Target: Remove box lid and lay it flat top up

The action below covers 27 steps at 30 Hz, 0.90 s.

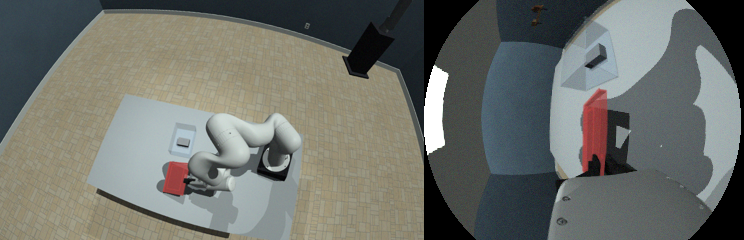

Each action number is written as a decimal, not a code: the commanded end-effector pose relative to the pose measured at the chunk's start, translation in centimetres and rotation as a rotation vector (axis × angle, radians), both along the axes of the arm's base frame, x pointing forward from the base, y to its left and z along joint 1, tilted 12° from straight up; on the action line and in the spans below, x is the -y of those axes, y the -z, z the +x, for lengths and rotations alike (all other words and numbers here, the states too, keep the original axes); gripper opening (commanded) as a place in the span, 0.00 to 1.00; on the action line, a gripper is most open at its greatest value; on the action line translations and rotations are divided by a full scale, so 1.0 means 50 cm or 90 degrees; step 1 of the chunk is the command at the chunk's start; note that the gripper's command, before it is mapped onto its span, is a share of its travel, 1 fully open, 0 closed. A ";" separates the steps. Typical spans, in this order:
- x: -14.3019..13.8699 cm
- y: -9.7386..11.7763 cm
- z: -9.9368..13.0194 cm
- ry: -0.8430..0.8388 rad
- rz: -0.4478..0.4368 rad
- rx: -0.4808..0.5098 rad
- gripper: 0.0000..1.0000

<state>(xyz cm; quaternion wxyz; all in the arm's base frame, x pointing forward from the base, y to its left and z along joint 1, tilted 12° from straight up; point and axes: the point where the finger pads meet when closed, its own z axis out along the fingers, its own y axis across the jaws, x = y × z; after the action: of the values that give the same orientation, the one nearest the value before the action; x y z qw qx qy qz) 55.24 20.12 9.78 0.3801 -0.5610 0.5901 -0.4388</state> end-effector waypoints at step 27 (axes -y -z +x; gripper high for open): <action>0.002 0.065 -0.010 -0.005 -0.009 0.113 0.00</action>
<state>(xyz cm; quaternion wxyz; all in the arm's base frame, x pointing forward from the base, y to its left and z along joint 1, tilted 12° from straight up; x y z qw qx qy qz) 54.71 20.02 6.90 0.4248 -0.5282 0.5520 -0.4856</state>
